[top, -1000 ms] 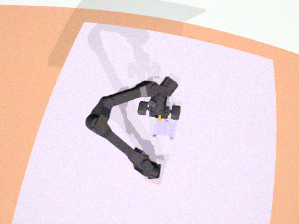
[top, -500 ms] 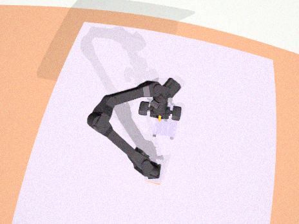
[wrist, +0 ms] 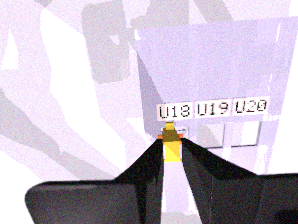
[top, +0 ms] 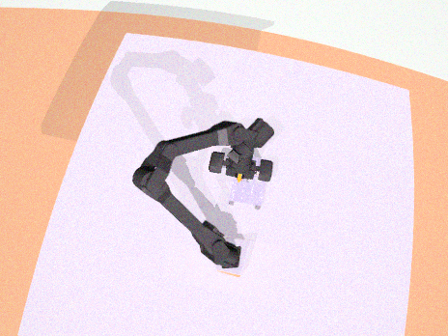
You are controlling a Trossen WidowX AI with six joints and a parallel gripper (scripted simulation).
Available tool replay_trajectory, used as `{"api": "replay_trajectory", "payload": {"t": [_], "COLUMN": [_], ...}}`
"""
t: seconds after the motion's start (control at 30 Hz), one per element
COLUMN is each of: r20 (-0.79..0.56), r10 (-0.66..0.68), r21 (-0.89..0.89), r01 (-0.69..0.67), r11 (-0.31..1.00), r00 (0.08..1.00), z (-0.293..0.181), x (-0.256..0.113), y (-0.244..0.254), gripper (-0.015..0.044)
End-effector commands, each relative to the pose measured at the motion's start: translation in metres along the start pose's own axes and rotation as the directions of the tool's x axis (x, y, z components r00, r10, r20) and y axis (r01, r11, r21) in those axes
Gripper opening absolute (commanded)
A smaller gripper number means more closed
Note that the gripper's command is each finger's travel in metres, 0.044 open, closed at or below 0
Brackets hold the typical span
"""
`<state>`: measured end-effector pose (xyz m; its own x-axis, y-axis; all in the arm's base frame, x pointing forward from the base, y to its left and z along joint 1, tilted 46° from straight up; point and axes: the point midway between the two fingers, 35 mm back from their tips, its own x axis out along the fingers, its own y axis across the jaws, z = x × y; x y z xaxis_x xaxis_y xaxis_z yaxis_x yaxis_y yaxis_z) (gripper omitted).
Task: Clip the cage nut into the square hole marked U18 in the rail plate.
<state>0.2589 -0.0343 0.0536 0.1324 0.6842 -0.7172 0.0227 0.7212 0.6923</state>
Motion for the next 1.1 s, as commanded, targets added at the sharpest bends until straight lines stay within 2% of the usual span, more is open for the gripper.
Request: {"api": "replay_trajectory", "payload": {"t": [0.0, 1.07], "r20": [0.003, 0.003], "r10": [0.015, 0.026], "r21": [0.0, 0.0], "r01": [-0.015, -0.026], "r11": [1.0, 1.0], "r00": [1.0, 1.0], "z": [0.0009, 0.0016], "x": [-0.0005, -0.0005], "y": [-0.0012, -0.0057], "gripper": [0.0037, 0.0037]}}
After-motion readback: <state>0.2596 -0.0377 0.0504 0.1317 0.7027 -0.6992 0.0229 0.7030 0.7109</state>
